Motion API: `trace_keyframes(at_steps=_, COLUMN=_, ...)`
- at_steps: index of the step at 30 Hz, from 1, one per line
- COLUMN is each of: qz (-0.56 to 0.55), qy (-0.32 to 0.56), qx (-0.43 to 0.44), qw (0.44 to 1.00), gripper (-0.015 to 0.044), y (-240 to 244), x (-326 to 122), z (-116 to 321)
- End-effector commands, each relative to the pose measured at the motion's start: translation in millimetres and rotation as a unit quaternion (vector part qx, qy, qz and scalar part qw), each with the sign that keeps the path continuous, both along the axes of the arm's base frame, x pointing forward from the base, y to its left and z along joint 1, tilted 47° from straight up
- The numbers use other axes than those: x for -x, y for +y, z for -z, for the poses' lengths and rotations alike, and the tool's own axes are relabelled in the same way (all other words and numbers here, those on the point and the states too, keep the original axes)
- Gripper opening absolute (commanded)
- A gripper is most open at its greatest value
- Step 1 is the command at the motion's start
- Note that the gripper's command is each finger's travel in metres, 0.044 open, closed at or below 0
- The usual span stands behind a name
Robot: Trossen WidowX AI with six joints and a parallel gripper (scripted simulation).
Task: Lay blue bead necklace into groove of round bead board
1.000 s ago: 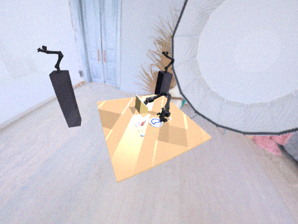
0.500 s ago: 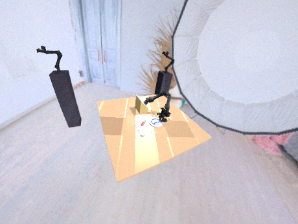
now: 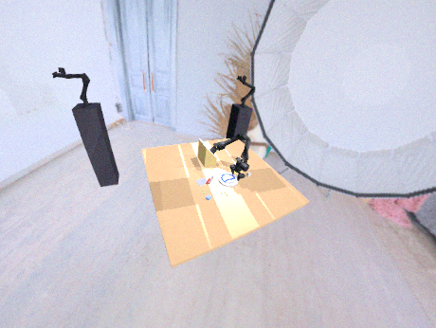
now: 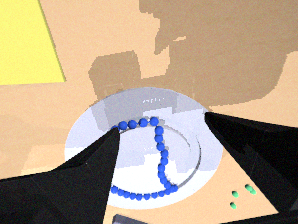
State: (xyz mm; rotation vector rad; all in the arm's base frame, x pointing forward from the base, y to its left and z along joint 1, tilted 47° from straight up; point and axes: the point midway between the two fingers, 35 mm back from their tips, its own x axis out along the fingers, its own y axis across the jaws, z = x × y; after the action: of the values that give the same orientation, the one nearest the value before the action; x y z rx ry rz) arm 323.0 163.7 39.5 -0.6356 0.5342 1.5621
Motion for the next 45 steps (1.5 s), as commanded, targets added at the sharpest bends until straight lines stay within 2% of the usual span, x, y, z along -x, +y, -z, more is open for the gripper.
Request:
trace_keyframes(at_steps=1, qz=-0.001, qy=-0.001, qx=0.003, qw=1.000, gripper=0.0440, y=-0.8, x=0.0, z=-0.2)
trace_keyframes(at_steps=22, qz=-0.001, qy=-0.001, qx=0.003, qw=1.000, gripper=0.0440, y=-0.8, x=0.0, z=-0.2)
trace_keyframes(at_steps=24, qz=0.023, qy=0.025, qx=0.004, qw=0.999, gripper=0.0388, y=-1.5, x=0.0, z=-0.5)
trace_keyframes(at_steps=28, qz=0.157, qy=0.170, qx=0.013, qw=0.973, gripper=0.0282, y=-5.6, x=-0.1, z=-2.4)
trace_keyframes(at_steps=31, qz=0.258, qy=0.279, qx=0.019, qw=0.925, gripper=0.0204, y=-8.7, x=-0.1, z=-3.8)
trace_keyframes(at_steps=34, qz=0.353, qy=0.382, qx=0.025, qw=0.854, gripper=0.0125, y=-11.9, x=-0.1, z=-5.3)
trace_keyframes(at_steps=40, qz=0.515, qy=0.556, qx=0.035, qw=0.652, gripper=0.0120, y=-18.2, x=0.0, z=-8.3)
trace_keyframes(at_steps=45, qz=0.580, qy=0.627, qx=0.038, qw=0.519, gripper=0.0120, y=-22.3, x=0.2, z=-10.3)
